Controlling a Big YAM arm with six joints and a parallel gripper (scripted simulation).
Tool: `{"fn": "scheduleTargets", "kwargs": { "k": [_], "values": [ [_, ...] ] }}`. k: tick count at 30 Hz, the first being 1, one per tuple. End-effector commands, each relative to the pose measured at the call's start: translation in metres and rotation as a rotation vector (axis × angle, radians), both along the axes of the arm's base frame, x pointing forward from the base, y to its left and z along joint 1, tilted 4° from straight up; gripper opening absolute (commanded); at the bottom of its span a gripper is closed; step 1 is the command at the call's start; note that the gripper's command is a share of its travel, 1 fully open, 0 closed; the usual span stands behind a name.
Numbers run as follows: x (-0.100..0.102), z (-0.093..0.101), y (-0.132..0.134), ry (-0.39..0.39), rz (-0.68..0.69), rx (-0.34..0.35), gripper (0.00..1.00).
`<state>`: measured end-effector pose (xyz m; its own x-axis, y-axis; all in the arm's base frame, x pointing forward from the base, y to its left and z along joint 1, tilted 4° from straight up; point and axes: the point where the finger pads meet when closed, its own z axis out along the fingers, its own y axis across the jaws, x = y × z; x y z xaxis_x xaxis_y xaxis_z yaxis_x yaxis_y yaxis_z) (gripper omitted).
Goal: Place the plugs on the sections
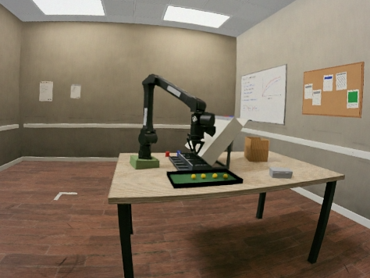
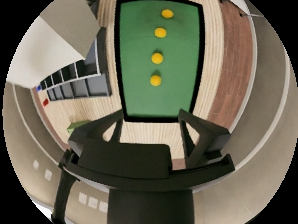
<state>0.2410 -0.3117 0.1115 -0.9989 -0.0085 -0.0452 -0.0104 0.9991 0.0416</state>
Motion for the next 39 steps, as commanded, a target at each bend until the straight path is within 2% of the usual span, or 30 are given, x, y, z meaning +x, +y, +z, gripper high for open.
{"fn": "scheduleTargets", "kwargs": {
  "k": [1,23,38,39],
  "values": [
    [0.003,0.013,-0.015,-0.011,0.000,-0.013,0.80],
    [0.005,0.018,-0.022,-0.003,0.000,-0.003,0.80],
    [0.013,-0.104,-0.010,0.003,0.002,0.006,0.80],
    [0.013,-0.104,-0.010,0.003,0.002,0.006,0.80]
  ]
}}
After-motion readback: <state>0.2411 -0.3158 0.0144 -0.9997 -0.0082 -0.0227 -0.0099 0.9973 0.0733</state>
